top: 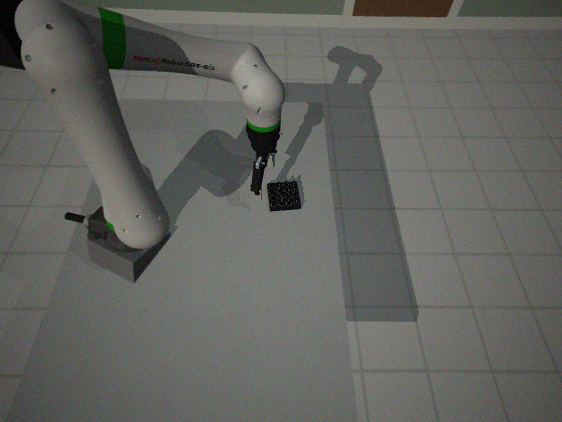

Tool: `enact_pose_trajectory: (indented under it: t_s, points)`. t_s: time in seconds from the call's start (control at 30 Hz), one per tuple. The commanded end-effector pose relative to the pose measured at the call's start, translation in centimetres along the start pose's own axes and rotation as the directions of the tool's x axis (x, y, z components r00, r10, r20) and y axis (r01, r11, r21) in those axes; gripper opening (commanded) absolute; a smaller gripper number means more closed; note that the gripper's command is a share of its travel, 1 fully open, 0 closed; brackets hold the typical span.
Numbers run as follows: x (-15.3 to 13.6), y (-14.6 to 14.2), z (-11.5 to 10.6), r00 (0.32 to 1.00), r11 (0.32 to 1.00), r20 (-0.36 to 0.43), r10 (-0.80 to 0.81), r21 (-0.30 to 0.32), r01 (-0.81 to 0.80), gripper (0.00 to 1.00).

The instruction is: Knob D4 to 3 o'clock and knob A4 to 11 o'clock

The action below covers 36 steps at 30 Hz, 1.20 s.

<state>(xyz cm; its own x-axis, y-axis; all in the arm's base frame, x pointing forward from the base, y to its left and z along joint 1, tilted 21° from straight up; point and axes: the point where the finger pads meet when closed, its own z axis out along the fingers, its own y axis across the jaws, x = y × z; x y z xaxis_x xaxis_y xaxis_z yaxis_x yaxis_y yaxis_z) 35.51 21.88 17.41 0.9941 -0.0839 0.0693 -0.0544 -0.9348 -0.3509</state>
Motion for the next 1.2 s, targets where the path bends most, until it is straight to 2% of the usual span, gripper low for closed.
enact_pose_trajectory:
  t_s: [0.0, 0.33, 0.4, 0.43, 0.63, 0.9, 0.97, 1.0, 1.17]
  points:
    - [1.3, -0.3, -0.3, 0.988, 0.988, -0.002, 0.156, -0.007, -0.156, 1.00]
    - [3.9, -0.5, -0.7, 0.906, 0.906, -0.004, 0.424, -0.007, -0.424, 1.00]
    - [3.9, -0.5, -0.7, 0.906, 0.906, -0.004, 0.424, -0.007, -0.424, 1.00]
    - [4.7, -0.6, -0.8, 0.868, 0.868, -0.005, 0.497, -0.007, -0.497, 1.00]
    - [6.2, -0.6, -1.0, 0.779, 0.779, -0.006, 0.628, -0.006, -0.628, 1.00]
    - [8.4, -0.5, -1.2, 0.619, 0.619, -0.006, 0.786, -0.004, -0.786, 1.00]
    - [8.4, -0.5, -1.2, 0.619, 0.619, -0.006, 0.786, -0.004, -0.786, 1.00]
    - [9.2, -0.4, -1.3, 0.552, 0.552, -0.006, 0.834, -0.003, -0.834, 1.00]
    - [10.4, -0.3, -1.3, 0.439, 0.439, -0.006, 0.898, -0.002, -0.898, 1.00]
